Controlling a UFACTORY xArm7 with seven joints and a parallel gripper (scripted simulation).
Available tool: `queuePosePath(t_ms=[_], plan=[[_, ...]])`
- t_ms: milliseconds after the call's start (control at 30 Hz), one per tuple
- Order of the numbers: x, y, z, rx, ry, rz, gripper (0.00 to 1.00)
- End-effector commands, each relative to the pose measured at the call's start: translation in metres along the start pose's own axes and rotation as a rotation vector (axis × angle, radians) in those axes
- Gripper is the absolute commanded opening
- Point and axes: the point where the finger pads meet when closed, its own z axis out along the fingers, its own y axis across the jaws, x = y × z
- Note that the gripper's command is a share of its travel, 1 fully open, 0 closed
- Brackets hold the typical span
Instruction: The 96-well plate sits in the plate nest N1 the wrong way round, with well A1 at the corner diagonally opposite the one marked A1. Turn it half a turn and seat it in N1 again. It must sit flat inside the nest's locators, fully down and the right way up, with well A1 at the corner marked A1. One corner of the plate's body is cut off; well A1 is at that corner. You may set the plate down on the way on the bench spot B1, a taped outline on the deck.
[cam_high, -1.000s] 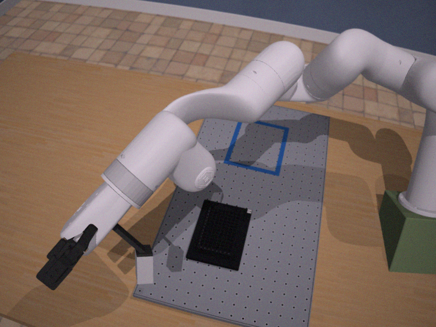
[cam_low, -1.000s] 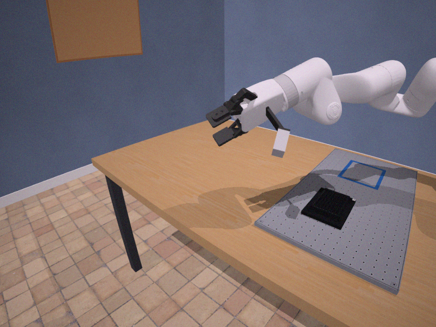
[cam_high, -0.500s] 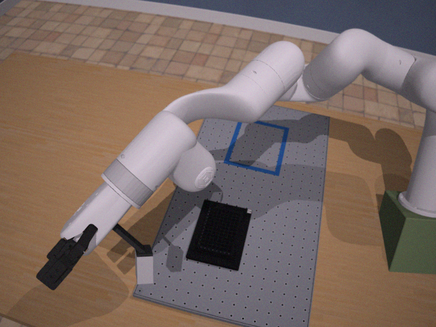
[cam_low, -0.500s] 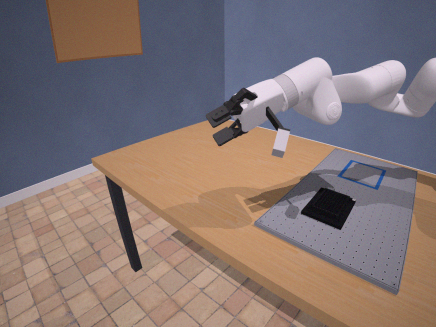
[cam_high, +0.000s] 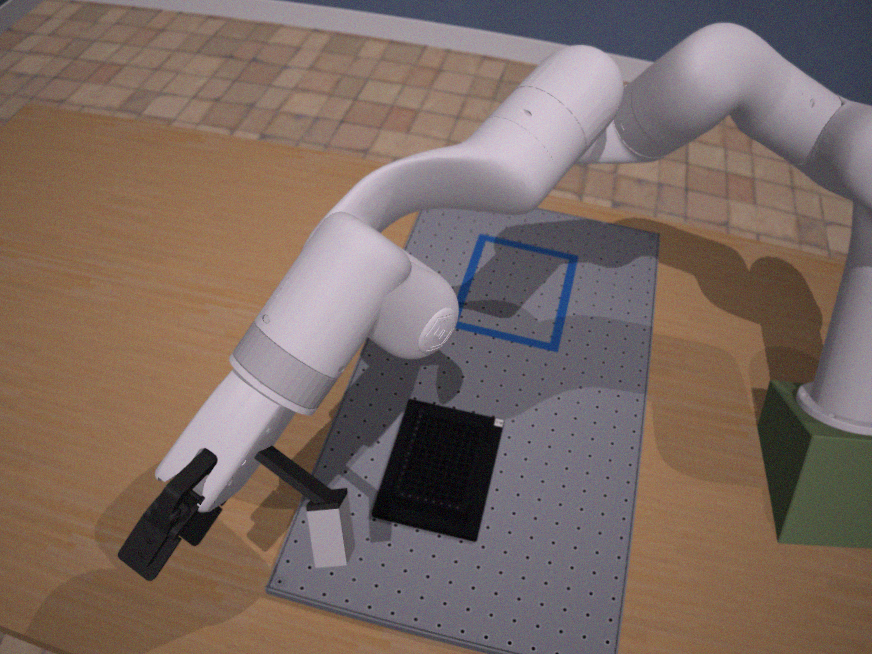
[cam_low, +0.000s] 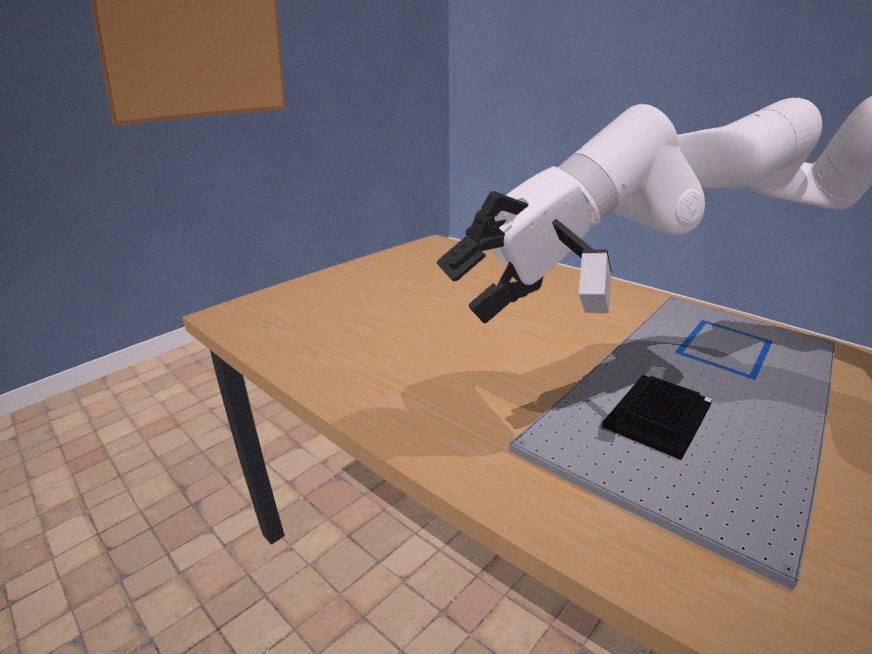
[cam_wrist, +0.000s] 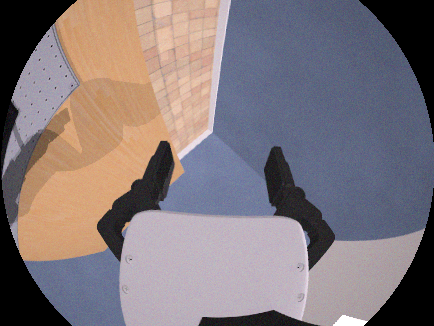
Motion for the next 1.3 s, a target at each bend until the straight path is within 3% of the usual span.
queuePosePath(t_ms=[0, 100, 600, 667, 767, 833, 933, 1000, 1100, 1267], plan=[[0.009, -0.010, -0.007, 0.061, 0.014, 0.098, 1.00], [0.011, -0.014, -0.009, 0.079, 0.020, 0.126, 1.00], [0.042, -0.075, -0.034, 0.347, 0.037, 0.503, 1.00], [0.042, -0.075, -0.034, 0.347, 0.037, 0.503, 1.00], [0.048, -0.087, -0.041, 0.406, 0.025, 0.583, 1.00], [0.051, -0.095, -0.045, 0.411, 0.024, 0.590, 1.00], [0.057, -0.108, -0.052, 0.470, 0.007, 0.669, 1.00], [0.060, -0.115, -0.057, 0.474, 0.006, 0.674, 1.00], [0.065, -0.127, -0.065, 0.533, -0.016, 0.752, 1.00], [0.070, -0.139, -0.072, 0.576, -0.035, 0.810, 1.00]])
